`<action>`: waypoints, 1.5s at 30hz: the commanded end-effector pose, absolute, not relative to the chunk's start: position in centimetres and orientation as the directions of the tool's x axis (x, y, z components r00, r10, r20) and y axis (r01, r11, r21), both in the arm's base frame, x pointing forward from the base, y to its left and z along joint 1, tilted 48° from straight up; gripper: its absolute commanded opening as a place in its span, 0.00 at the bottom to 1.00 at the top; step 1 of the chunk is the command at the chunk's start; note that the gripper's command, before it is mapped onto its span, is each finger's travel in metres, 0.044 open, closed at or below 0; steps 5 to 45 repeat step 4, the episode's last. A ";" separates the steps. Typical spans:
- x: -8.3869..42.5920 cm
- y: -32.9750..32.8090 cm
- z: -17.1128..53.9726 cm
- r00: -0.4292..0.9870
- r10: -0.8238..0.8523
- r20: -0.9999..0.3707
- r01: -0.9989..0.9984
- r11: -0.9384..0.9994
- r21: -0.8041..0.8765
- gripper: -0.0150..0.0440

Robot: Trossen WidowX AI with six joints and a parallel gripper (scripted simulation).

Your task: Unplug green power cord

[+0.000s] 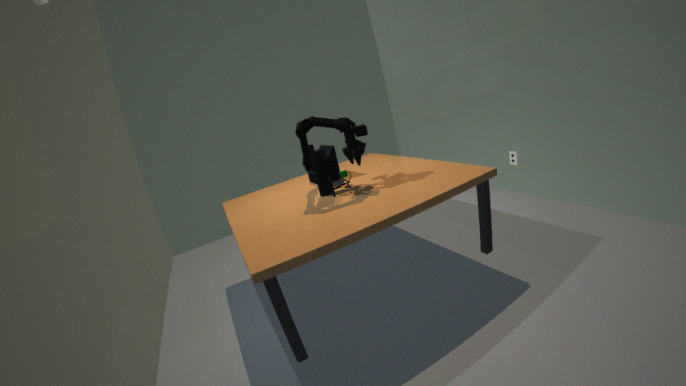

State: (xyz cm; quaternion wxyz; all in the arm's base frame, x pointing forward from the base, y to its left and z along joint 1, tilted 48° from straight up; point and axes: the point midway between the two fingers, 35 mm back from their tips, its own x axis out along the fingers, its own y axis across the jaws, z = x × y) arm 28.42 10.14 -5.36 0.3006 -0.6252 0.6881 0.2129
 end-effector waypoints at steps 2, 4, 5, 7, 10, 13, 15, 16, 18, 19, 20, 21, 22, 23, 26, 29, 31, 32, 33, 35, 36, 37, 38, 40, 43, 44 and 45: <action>28.4 10.1 -5.4 -0.041 -0.732 -0.680 -0.987 0.134 -0.084 1.00; 28.4 10.1 -5.4 -0.041 -0.732 -0.680 -0.987 0.134 -0.084 1.00; 28.4 10.1 -5.4 -0.041 -0.732 -0.680 -0.987 0.134 -0.084 1.00; 28.4 10.1 -5.4 -0.041 -0.732 -0.680 -0.987 0.134 -0.084 1.00; 28.4 10.1 -5.4 -0.041 -0.732 -0.680 -0.987 0.134 -0.084 1.00; 28.4 10.1 -5.4 -0.041 -0.732 -0.680 -0.987 0.134 -0.084 1.00; 28.4 10.1 -5.4 -0.041 -0.732 -0.680 -0.987 0.134 -0.084 1.00; 28.4 10.1 -5.4 -0.041 -0.732 -0.680 -0.987 0.134 -0.084 1.00; 28.4 10.1 -5.4 -0.041 -0.732 -0.680 -0.987 0.134 -0.084 1.00; 28.4 10.1 -5.4 -0.041 -0.732 -0.680 -0.987 0.134 -0.084 1.00; 28.4 10.1 -5.4 -0.041 -0.732 -0.680 -0.987 0.134 -0.084 1.00; 28.4 10.1 -5.4 -0.041 -0.732 -0.680 -0.987 0.134 -0.084 1.00; 28.4 10.1 -5.4 -0.041 -0.732 -0.680 -0.987 0.134 -0.084 1.00; 28.4 10.1 -5.4 -0.041 -0.732 -0.680 -0.987 0.134 -0.084 1.00; 28.4 10.1 -5.4 -0.041 -0.732 -0.680 -0.987 0.134 -0.084 1.00; 28.4 10.1 -5.4 -0.041 -0.732 -0.680 -0.987 0.134 -0.084 1.00; 28.4 10.1 -5.4 -0.041 -0.732 -0.680 -0.987 0.134 -0.084 1.00; 28.4 10.1 -5.4 -0.041 -0.732 -0.680 -0.987 0.134 -0.084 1.00; 28.4 10.1 -5.4 -0.041 -0.732 -0.680 -0.987 0.134 -0.084 1.00; 28.4 10.1 -5.4 -0.041 -0.732 -0.680 -0.987 0.134 -0.084 1.00; 28.4 10.1 -5.4 -0.041 -0.732 -0.680 -0.987 0.134 -0.084 1.00; 28.4 10.1 -5.4 -0.041 -0.732 -0.680 -0.987 0.134 -0.084 1.00; 28.4 10.1 -5.4 -0.041 -0.732 -0.680 -0.987 0.134 -0.084 1.00; 28.4 10.1 -5.4 -0.041 -0.732 -0.680 -0.987 0.134 -0.084 1.00; 28.4 10.1 -5.4 -0.041 -0.732 -0.680 -0.987 0.134 -0.084 1.00; 28.4 10.1 -5.4 -0.041 -0.732 -0.680 -0.987 0.134 -0.084 1.00; 28.4 10.1 -5.4 -0.041 -0.732 -0.680 -0.987 0.134 -0.084 1.00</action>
